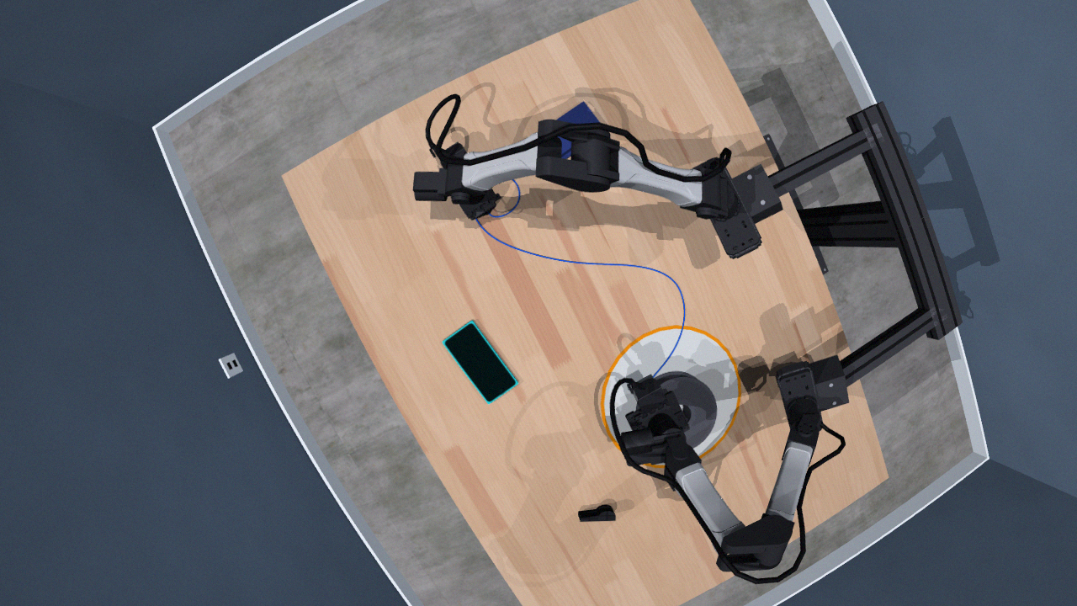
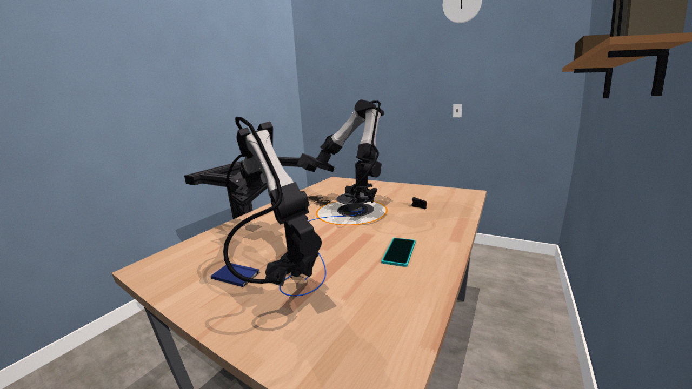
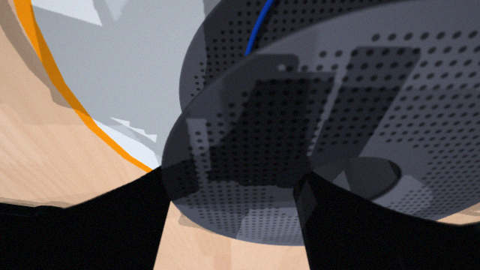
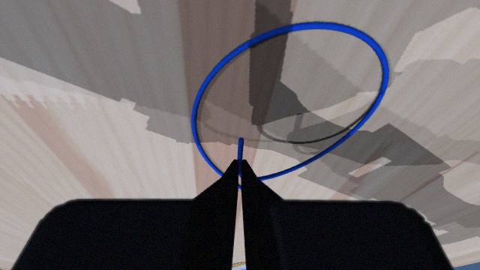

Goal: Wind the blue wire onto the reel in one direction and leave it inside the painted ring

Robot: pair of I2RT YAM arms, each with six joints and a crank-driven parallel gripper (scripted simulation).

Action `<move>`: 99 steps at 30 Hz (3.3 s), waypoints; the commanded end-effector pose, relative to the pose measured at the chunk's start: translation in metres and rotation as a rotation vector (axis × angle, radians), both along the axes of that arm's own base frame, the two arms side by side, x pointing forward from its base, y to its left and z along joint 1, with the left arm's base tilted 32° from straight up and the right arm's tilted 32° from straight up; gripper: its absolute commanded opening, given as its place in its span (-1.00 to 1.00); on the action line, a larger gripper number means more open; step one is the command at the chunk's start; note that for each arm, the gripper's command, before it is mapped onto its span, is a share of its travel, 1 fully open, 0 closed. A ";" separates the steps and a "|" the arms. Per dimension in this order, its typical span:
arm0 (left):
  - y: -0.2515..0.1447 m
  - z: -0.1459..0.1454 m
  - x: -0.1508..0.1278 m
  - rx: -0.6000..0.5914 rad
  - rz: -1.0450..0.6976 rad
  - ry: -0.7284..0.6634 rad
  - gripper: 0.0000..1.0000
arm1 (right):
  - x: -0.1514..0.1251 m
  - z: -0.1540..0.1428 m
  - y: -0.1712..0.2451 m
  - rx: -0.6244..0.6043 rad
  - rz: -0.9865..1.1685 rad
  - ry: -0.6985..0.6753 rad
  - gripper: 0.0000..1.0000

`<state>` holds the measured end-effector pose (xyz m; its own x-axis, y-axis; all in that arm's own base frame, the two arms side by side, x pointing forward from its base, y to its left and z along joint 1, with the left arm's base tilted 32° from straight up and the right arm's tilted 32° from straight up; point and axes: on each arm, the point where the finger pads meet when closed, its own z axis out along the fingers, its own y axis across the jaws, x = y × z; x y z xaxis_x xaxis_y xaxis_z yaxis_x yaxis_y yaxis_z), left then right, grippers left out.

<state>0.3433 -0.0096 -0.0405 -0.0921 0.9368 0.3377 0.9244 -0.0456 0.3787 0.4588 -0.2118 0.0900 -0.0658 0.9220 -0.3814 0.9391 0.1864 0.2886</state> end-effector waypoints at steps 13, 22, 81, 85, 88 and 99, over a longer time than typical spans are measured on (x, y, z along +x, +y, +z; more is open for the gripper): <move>0.041 -0.030 -0.102 -0.375 0.880 -0.361 0.39 | 0.009 0.028 0.003 -0.056 0.071 -0.036 -1.00; 0.009 -0.053 -0.121 -0.542 1.269 -0.487 0.39 | 0.008 0.025 0.002 -0.083 0.136 -0.010 -1.00; -0.012 -0.011 -0.113 -0.908 2.048 -0.862 0.94 | 0.002 0.026 -0.002 -0.043 0.040 -0.049 -1.00; -0.009 -0.004 -0.098 -0.790 1.790 -0.759 0.94 | 0.002 0.027 -0.002 -0.043 0.040 -0.049 -1.00; -0.010 -0.003 -0.096 -0.754 1.711 -0.727 0.94 | 0.002 0.027 -0.001 -0.043 0.040 -0.049 -1.00; -0.027 0.014 -0.048 -0.529 1.150 -0.533 0.94 | 0.001 0.030 -0.001 -0.043 0.040 -0.049 -1.00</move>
